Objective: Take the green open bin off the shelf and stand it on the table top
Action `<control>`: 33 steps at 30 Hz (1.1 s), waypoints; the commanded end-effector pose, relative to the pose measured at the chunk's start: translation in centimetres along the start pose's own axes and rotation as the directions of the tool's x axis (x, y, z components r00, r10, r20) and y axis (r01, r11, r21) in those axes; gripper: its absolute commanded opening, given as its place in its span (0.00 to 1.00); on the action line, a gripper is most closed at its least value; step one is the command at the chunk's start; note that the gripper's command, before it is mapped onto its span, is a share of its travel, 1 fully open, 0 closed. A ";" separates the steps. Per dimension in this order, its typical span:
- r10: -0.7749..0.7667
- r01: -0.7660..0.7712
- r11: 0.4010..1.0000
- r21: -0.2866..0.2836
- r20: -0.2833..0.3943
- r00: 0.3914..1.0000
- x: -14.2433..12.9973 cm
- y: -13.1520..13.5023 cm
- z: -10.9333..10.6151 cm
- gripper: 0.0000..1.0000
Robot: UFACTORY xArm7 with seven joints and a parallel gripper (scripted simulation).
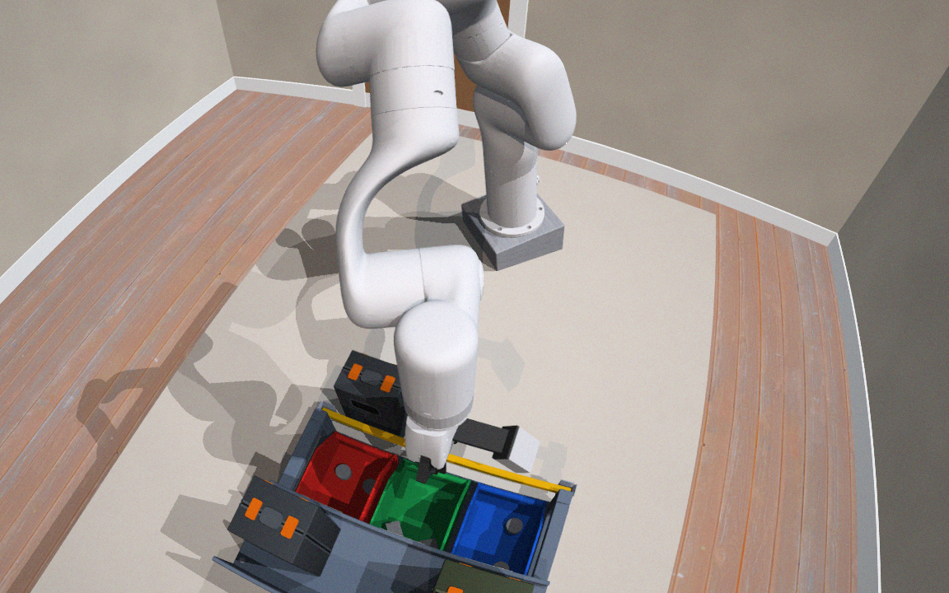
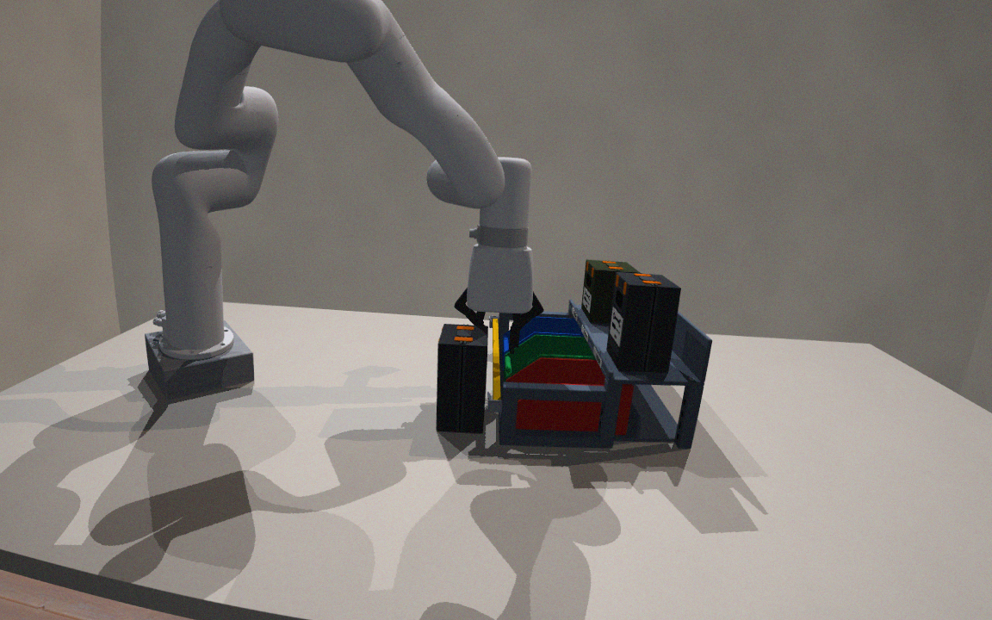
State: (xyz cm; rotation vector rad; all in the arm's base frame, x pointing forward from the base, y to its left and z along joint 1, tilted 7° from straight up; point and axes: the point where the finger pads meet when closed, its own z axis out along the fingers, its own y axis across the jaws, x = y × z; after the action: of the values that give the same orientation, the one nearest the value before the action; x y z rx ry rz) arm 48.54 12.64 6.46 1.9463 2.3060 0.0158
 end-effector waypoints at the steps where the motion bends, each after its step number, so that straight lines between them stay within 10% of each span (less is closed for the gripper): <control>1: 0.000 0.000 1.000 -0.003 0.000 1.000 0.0 0.1 -0.1 0.47; 33: 0.000 0.000 1.000 -0.002 0.000 1.000 0.0 0.1 -0.9 0.47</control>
State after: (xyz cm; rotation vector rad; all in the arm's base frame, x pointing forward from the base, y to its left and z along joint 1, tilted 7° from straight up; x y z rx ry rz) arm 48.40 12.63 7.17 1.9477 2.3061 0.0132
